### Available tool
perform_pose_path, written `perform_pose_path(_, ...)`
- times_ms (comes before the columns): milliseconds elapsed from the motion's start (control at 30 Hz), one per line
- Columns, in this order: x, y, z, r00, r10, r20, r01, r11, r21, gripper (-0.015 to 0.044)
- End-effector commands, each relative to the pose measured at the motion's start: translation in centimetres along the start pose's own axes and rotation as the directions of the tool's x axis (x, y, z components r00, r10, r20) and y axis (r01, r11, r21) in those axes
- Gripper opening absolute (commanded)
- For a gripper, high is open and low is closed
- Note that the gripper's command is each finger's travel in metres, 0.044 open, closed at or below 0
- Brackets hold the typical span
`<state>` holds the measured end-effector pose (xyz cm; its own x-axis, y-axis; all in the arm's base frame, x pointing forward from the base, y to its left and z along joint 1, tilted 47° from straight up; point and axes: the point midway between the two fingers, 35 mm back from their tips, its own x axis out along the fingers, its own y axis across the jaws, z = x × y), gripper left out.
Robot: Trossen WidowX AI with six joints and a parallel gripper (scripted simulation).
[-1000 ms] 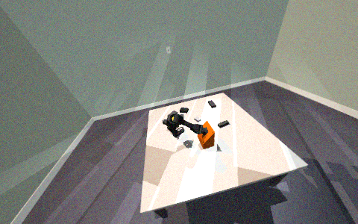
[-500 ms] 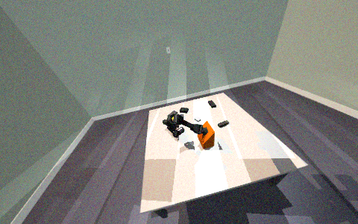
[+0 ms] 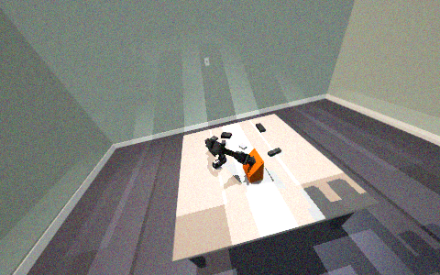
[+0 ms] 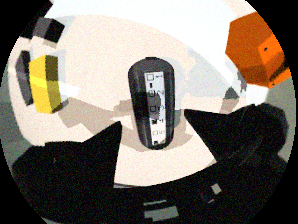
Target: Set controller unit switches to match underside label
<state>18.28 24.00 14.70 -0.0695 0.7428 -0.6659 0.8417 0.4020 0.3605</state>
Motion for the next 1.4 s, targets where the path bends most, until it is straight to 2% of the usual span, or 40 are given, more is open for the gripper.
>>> perform_pose_path(0,-0.2,-0.5,0.3,1.0,-0.013,-0.013,0.013,1.0,-0.005,0.044)
perform_pose_path(467,-0.2,-0.5,0.3,1.0,-0.013,-0.013,0.013,1.0,-0.005,0.044)
perform_pose_path(533,-0.2,-0.5,0.3,1.0,-0.017,-0.011,0.017,1.0,0.012,0.0387)
perform_pose_path(600,-0.4,-0.1,0.2,0.999,-0.05,0.005,0.049,0.988,0.149,0.0335)
perform_pose_path(700,-1.0,0.6,0.0,0.991,-0.128,0.039,0.098,0.889,0.447,0.0256)
perform_pose_path(833,-1.8,1.3,-0.4,0.969,-0.237,0.075,0.094,0.63,0.771,0.0151)
perform_pose_path(933,-2.6,1.8,-0.8,0.942,-0.32,0.096,0.033,0.374,0.927,0.0072)
perform_pose_path(1033,-3.3,2.0,-1.2,0.917,-0.385,0.108,-0.048,0.162,0.986,0.0)
perform_pose_path(1367,-3.3,2.0,-1.2,0.915,-0.39,0.108,-0.055,0.146,0.988,0.0)
